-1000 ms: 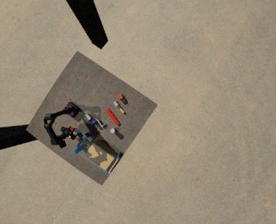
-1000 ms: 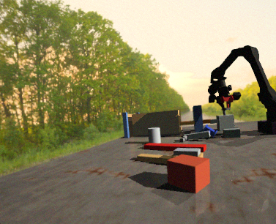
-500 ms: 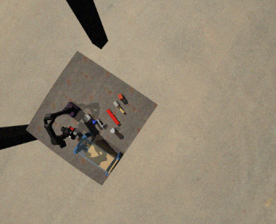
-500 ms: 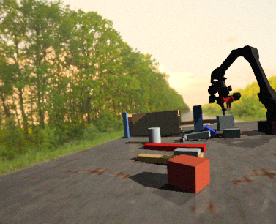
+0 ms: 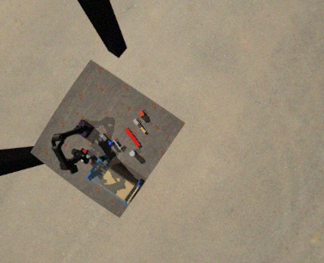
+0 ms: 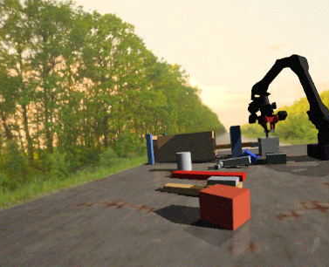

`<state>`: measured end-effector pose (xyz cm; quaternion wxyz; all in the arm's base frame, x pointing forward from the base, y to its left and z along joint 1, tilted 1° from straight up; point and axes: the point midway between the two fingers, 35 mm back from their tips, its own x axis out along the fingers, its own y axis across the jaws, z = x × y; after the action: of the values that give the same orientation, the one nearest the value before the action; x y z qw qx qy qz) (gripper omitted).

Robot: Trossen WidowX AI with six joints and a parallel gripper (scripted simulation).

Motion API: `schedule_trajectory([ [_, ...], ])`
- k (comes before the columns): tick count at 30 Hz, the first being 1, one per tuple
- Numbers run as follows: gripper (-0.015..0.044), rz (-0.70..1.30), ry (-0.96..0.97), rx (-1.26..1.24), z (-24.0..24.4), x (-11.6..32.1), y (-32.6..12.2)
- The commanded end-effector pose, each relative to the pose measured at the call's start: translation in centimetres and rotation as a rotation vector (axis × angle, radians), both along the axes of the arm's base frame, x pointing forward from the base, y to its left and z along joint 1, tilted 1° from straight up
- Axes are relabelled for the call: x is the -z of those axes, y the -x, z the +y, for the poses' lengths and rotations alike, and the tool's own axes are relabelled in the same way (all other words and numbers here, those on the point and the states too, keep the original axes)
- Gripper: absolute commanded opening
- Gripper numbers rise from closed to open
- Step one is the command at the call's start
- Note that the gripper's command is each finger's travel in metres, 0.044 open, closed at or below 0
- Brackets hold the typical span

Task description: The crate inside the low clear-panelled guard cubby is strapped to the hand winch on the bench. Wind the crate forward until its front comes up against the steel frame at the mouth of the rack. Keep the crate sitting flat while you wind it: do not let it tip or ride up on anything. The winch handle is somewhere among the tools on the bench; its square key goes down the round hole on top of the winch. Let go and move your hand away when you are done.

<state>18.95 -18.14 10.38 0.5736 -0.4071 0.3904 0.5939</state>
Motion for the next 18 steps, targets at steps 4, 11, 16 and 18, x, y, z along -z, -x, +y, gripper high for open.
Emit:
schedule_trajectory([
  [4, 0.0000, 0.000, 0.001, -0.001, -0.02, 0.15, 0.01],
  [11, 0.0000, 0.000, 0.001, -0.001, -0.03, 0.28, 0.00],
  [16, 0.0000, 0.000, 0.001, -0.001, -0.03, 0.35, 0.00],
  [18, 0.0000, 0.000, 0.001, -0.001, -0.03, 0.39, 0.00],
])
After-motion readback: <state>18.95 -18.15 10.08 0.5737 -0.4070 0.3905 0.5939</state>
